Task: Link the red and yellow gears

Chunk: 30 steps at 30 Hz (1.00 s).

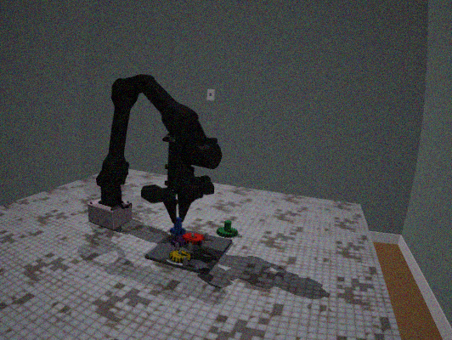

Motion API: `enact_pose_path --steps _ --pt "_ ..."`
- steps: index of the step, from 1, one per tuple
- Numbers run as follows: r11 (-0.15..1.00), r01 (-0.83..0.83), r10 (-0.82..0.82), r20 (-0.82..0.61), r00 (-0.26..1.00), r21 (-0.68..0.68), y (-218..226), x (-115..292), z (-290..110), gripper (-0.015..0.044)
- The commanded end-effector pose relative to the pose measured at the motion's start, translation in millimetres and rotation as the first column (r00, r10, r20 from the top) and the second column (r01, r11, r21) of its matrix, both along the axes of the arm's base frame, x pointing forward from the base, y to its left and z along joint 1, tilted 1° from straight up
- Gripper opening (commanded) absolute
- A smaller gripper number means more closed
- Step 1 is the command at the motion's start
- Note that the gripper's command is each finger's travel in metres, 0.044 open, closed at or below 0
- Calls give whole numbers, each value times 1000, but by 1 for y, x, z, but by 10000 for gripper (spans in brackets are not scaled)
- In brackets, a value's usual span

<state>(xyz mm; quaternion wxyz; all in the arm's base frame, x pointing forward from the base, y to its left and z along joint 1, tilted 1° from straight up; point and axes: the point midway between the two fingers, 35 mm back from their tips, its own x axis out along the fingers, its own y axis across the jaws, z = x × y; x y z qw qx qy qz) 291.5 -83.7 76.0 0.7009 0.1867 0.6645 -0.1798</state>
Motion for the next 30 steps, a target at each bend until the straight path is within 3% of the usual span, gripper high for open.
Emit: enact_pose_path --steps 1,14,30 --pt "1000 -8 8 -4 1000 8 -1 -1 -2 0" --pt "961 275 -275 -7 961 22 0 -1 0 0" --pt "765 642 -642 -18 766 39 0 -1 1 0"
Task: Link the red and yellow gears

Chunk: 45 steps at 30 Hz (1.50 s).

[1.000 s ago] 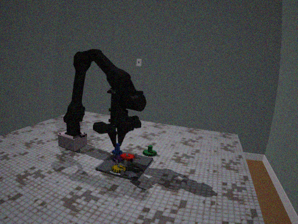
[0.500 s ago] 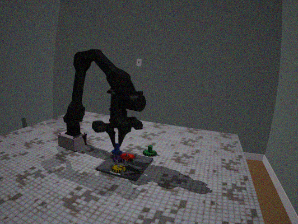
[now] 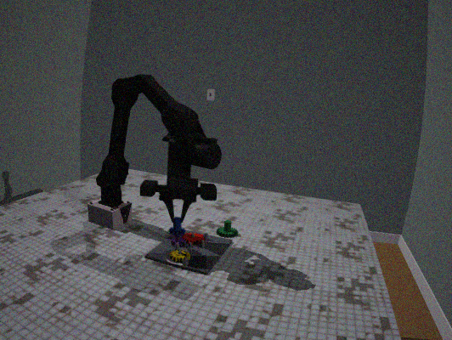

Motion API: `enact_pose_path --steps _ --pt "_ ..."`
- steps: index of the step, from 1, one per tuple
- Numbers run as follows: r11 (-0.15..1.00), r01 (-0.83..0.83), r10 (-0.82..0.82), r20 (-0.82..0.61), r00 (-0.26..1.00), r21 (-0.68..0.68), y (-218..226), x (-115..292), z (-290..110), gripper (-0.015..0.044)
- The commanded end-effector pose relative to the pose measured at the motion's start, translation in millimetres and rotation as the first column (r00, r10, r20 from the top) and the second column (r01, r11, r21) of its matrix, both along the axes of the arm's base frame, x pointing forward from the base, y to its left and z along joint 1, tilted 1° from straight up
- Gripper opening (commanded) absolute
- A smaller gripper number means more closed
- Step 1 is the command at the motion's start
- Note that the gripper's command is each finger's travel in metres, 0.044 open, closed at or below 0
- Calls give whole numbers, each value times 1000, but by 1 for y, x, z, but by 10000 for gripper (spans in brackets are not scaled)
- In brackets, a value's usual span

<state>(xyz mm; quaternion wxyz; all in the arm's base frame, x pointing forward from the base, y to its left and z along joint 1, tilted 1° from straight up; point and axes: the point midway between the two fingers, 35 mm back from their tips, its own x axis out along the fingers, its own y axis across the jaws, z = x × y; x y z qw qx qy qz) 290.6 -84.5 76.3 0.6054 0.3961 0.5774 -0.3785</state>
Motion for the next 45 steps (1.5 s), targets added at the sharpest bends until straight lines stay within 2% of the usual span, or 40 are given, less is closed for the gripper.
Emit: enact_pose_path --steps 1,12,21,26,32,45 --pt "998 63 -63 1 998 8 1 0 1 0" --pt "998 66 -66 1 998 9 1 1 -2 0" --pt "998 -66 66 2 998 2 1 0 -14 0" --pt "997 -79 79 2 997 1 1 1 -21 0" --pt "1000 -10 10 2 1000 5 1 2 -28 0" --pt "950 313 -313 -2 950 20 1 2 -48 0"
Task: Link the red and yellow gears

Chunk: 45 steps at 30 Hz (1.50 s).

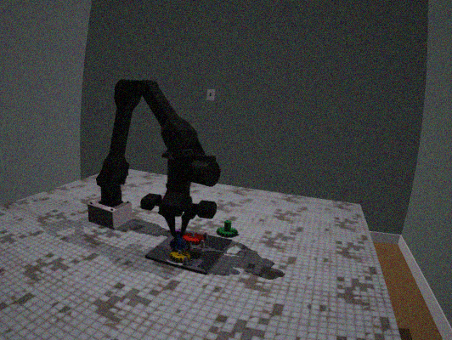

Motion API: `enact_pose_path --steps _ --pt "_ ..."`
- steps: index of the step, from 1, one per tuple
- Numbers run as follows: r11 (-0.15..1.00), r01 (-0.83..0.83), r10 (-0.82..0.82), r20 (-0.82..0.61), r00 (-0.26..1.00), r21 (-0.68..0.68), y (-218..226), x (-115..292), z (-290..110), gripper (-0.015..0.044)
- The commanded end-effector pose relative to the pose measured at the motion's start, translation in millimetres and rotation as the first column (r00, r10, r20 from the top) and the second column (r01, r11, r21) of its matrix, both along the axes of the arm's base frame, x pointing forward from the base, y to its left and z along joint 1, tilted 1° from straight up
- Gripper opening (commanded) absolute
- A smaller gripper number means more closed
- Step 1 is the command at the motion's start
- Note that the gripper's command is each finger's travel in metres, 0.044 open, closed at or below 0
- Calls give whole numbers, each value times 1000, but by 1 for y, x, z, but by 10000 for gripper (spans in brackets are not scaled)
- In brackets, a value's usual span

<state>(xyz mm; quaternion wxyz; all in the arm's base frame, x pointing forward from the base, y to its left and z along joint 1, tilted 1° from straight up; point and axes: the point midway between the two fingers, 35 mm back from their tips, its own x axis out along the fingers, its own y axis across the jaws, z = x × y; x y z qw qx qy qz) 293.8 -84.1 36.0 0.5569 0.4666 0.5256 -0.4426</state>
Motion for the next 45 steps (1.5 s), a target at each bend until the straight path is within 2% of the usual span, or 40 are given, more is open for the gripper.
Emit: enact_pose_path --steps 1,4,9,18,27,35,45 --pt "995 100 -100 -8 995 12 1 -1 -7 0" --pt "990 139 -139 -8 990 14 0 -1 -4 0" --pt "996 93 -93 -8 996 12 1 0 -4 0" --pt "992 -129 129 -7 992 1 1 -1 -6 0" --pt "940 -342 341 -9 940 -10 0 -1 -7 0" --pt "968 -250 250 -8 968 -5 1 0 -8 0" --pt "1000 16 -16 -7 1000 8 1 -1 -10 0"
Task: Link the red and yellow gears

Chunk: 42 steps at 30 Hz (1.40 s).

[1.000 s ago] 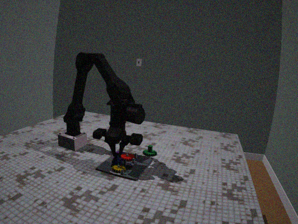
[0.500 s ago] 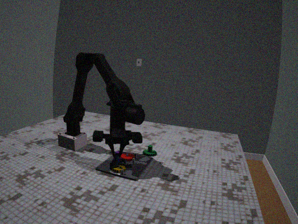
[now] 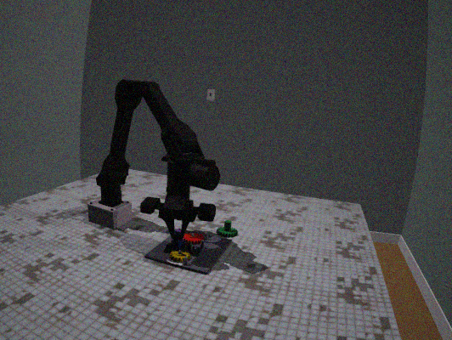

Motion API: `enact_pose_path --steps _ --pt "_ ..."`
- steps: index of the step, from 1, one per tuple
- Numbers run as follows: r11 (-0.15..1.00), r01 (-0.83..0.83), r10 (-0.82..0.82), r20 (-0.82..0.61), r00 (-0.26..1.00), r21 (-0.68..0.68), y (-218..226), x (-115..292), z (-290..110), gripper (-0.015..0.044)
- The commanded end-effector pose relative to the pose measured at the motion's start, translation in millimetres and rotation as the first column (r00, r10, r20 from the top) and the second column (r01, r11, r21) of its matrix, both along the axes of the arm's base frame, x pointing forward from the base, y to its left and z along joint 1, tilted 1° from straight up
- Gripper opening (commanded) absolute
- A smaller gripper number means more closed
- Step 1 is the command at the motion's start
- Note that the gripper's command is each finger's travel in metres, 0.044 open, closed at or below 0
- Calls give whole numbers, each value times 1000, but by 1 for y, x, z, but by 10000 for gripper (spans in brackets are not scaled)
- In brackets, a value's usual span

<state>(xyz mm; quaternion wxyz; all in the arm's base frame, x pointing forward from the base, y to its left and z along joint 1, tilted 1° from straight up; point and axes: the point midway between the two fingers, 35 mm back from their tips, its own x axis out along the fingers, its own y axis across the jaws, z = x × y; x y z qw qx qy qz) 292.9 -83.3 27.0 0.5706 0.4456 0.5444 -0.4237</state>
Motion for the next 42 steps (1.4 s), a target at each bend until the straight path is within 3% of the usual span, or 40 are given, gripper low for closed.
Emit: enact_pose_path --steps 1,6,12,26,27,31,37,42 --pt "993 114 -114 -1 994 8 0 0 -1 0" --pt "974 228 -228 -2 974 14 -1 1 -3 0" --pt "988 154 -154 -1 988 10 -1 0 -1 140" --pt "1000 -23 23 0 1000 2 -1 -2 47 140" --pt "1000 3 -3 3 1000 1 -2 0 43 166" --pt "1000 3 -3 2 1000 1 -1 -7 88 271" --pt "1000 3 -3 2 1000 1 0 -7 90 429" --pt "1000 3 -3 2 1000 1 0 -7 90 440"
